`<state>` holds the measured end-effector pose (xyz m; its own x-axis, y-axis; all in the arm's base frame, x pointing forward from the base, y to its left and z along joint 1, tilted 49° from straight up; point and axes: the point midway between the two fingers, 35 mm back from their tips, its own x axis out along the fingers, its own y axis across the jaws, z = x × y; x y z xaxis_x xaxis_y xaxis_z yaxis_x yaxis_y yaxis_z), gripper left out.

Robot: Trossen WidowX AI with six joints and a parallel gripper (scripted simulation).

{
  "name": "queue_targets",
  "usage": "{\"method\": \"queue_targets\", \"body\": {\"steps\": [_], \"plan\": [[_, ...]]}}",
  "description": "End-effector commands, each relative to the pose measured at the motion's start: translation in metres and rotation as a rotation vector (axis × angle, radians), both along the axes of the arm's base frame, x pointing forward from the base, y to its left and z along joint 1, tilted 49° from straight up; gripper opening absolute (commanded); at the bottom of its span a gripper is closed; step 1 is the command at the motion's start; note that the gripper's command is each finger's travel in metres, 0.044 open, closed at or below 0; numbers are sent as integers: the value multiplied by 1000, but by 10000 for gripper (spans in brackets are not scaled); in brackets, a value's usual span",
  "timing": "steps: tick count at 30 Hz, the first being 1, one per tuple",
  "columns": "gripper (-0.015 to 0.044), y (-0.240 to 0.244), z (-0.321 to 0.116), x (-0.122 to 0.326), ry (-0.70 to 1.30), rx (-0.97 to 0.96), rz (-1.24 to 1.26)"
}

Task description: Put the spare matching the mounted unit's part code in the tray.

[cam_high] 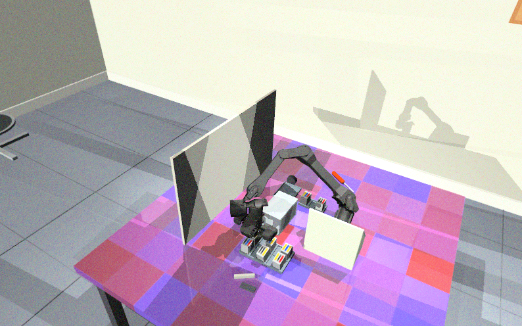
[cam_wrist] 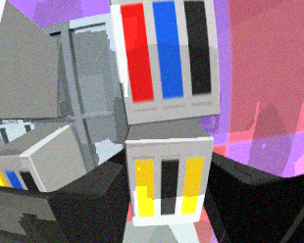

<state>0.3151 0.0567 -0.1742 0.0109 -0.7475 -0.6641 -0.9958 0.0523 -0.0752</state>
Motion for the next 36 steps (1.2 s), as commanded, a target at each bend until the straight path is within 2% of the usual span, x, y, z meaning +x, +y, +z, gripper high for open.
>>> {"method": "queue_targets", "body": {"steps": [1,5,13,22,36], "plan": [[0,0,0,0,0,0,0],[0,9,7,1,0,1,1],[0,56,49,-1,2,-1,5],[0,61,53,0,-4,-2,15],[0,116,99,-3,2,2,5]]}}
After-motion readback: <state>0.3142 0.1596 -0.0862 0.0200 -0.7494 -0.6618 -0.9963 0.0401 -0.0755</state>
